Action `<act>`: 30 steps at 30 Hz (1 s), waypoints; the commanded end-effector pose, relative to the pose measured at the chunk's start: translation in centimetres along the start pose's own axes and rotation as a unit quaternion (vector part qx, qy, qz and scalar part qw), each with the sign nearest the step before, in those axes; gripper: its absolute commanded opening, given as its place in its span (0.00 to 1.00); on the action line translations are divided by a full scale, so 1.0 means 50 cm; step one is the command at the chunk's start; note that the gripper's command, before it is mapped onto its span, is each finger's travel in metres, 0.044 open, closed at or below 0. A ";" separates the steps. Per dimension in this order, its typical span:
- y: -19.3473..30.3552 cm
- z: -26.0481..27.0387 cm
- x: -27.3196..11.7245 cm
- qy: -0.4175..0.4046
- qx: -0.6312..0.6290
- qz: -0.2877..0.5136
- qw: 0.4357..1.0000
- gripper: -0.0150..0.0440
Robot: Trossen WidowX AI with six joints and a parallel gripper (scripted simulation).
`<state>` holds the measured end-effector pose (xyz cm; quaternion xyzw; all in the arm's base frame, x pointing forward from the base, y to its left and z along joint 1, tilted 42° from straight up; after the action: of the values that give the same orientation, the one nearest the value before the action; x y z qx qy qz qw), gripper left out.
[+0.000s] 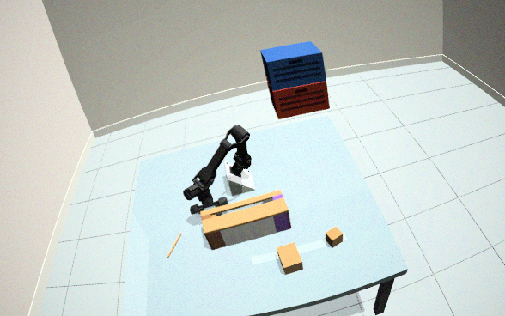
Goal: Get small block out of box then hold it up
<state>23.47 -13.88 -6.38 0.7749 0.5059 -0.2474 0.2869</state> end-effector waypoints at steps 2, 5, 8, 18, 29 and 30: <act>0.026 -0.003 -0.054 -0.008 -0.006 0.005 1.000 0.25; 0.039 -0.008 -0.089 -0.008 -0.008 0.006 1.000 0.25; 0.042 -0.010 -0.098 -0.008 -0.008 0.006 1.000 0.25; 0.049 -0.038 -0.175 -0.055 0.092 0.023 0.994 0.25; 0.042 -0.081 -0.270 -0.111 0.224 0.057 0.967 0.25; 0.040 -0.085 -0.278 -0.116 0.236 0.061 0.963 0.25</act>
<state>21.18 -20.28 5.29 0.8128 0.3712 -0.4103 0.1825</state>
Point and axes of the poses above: the point midway between the two fingers, 35 mm back from their tips, its own x axis out along the fingers, its own z axis across the jaws, y = z × x, the point moved 8 cm from there along -x, back along the fingers, and after that the axes turned 12 degrees about x, right-handed, at the moved point
